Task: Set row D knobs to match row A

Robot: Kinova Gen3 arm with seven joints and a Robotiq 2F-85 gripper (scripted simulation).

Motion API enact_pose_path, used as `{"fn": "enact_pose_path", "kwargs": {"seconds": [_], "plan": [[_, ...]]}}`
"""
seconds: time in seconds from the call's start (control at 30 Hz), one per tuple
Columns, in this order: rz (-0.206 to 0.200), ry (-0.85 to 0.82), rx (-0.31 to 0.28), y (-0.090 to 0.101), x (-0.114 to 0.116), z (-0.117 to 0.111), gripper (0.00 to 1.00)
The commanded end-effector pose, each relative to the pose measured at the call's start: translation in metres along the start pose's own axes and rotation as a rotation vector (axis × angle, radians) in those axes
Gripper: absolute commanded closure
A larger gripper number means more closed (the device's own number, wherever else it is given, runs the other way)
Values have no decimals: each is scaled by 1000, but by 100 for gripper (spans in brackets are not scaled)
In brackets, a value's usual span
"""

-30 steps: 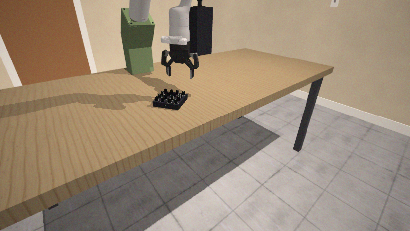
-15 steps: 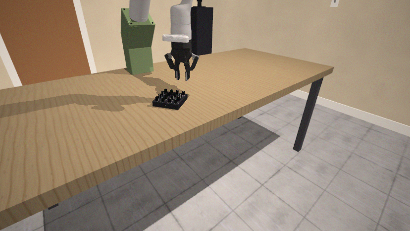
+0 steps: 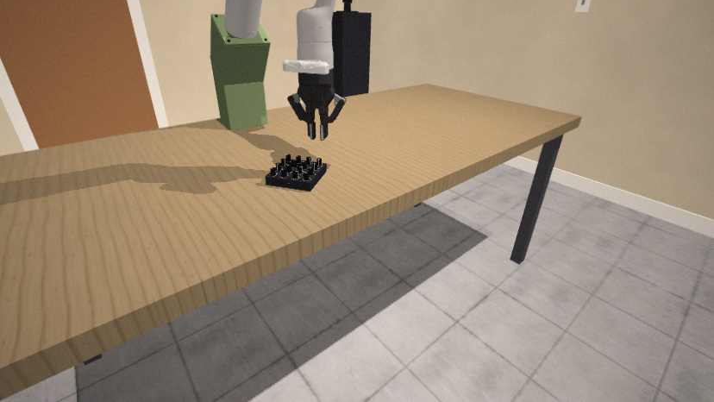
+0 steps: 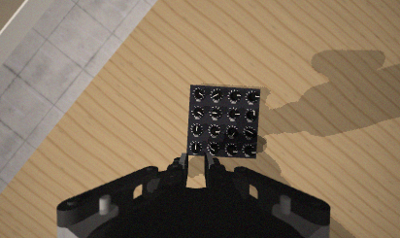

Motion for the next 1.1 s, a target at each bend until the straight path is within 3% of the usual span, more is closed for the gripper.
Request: {"fn": "enact_pose_path", "kwargs": {"seconds": [0.0, 1.07], "plan": [[-1, 0, 1, 0, 0, 0, 81], [-1, -1, -1, -12, 0, 0, 81]]}}
Point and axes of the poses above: the point where the finger pads meet when closed, its own y axis back along the fingers, its own x axis across the jaws, z = x × y, the point moved 1 cm from there along y, back along the fingers, and after that the axes turned 11 degrees about y, right-handed, at the moved point
